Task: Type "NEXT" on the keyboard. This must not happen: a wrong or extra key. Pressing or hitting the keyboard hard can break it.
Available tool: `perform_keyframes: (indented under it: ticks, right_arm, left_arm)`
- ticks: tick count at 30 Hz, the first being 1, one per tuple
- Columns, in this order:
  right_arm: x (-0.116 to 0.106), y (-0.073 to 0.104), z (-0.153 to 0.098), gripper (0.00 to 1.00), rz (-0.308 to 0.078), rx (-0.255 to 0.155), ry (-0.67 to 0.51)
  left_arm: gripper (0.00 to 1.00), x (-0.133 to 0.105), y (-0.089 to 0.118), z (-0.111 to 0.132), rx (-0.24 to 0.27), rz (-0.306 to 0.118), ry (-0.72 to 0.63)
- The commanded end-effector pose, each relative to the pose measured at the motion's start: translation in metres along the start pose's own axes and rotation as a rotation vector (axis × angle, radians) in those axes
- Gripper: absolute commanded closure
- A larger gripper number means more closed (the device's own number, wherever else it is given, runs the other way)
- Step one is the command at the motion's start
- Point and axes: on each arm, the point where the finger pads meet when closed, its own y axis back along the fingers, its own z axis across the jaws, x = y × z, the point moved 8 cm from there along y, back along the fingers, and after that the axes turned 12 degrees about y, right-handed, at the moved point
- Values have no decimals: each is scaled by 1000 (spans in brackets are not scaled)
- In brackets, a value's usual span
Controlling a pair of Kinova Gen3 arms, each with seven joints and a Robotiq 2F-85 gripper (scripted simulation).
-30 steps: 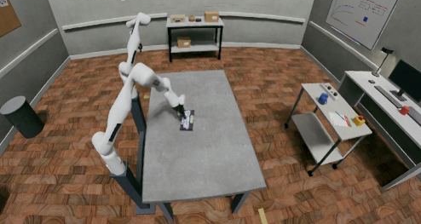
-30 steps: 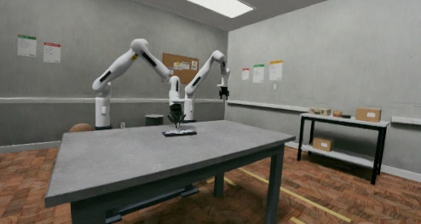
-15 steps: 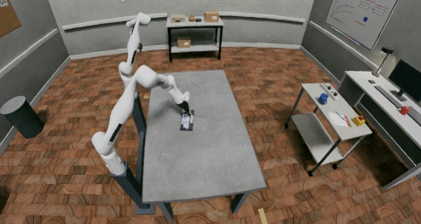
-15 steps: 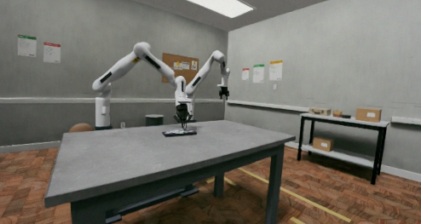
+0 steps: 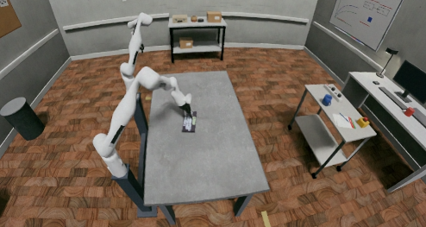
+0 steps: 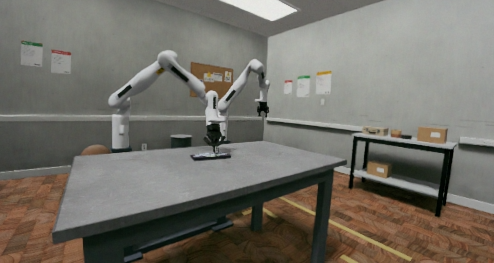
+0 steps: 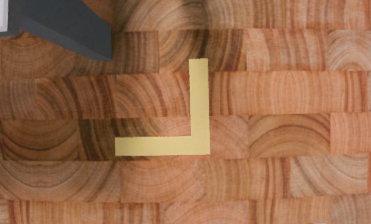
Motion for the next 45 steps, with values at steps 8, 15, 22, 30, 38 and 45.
perform_keyframes:
  ticks: [8,15,22,30,38,45]
  right_arm:
    - [-2,-3,0,903,0,-1,-5]
    - [-2,-4,-1,903,0,1,-5]
    - [-3,-4,-1,903,0,3,-5]
    - [-3,-5,-1,903,0,2,-5]
    - [-3,-6,-1,903,0,2,-5]
    - [-4,-7,-1,903,0,2,-4]
  left_arm:
    - [2,0,0,1,4,3,16]
    - [2,0,0,1,4,3,16]
    - [2,0,0,1,4,3,16]
    - [2,0,0,1,4,3,16]
    - [2,0,0,1,4,3,16]
    - [2,0,0,1,4,3,16]
